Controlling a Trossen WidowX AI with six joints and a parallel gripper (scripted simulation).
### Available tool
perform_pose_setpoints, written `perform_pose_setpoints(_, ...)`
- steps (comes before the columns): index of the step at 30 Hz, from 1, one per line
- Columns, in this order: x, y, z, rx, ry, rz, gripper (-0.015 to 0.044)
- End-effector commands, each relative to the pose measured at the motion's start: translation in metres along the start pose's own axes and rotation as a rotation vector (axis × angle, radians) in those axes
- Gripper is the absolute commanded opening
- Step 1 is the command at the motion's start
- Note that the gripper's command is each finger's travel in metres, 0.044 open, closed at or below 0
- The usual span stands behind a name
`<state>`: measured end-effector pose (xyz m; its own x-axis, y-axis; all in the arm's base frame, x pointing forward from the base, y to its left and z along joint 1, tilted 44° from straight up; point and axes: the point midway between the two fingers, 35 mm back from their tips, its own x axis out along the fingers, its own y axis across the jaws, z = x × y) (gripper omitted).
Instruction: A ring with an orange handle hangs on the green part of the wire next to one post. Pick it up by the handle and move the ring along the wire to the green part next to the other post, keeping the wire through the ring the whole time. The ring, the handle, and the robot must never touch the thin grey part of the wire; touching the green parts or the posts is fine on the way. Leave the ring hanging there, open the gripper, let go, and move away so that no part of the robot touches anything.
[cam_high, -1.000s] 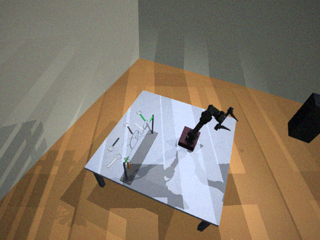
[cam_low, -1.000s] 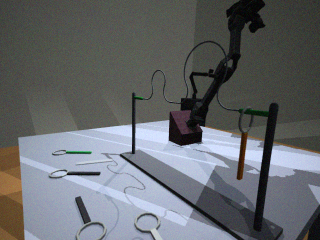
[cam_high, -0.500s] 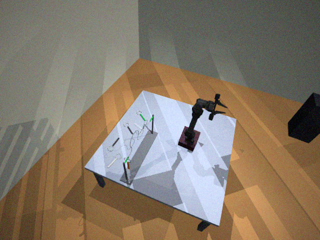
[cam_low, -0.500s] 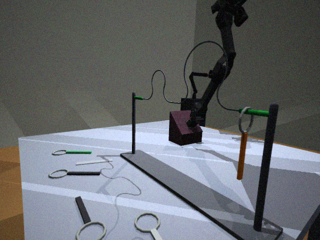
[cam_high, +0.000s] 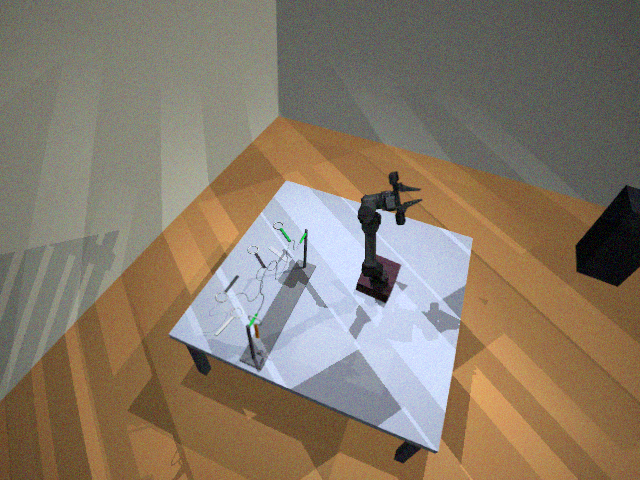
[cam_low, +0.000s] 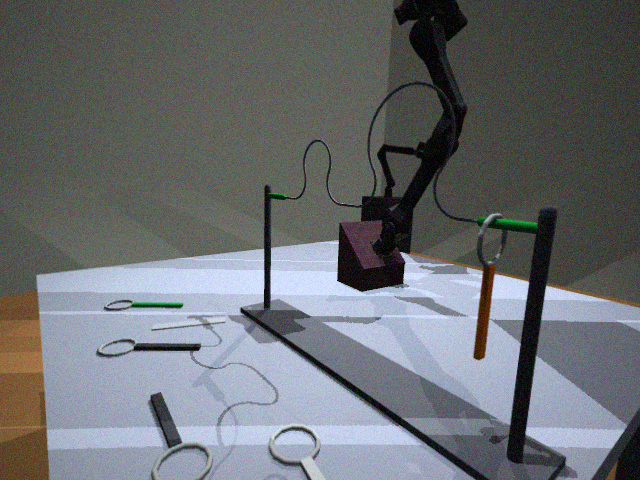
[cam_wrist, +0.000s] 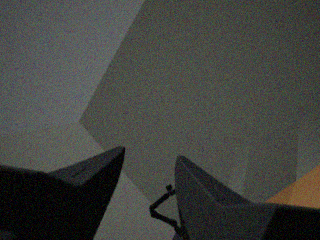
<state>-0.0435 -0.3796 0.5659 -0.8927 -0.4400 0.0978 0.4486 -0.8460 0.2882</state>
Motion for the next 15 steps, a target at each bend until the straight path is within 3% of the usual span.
perform_pose_setpoints(1, -0.029, 0.016, 0.0, 0.032, 0.018, 0.107, 0.016)
perform_pose_setpoints(15, -0.124, 0.05, 0.005, 0.128, 0.086, 0.421, 0.016)
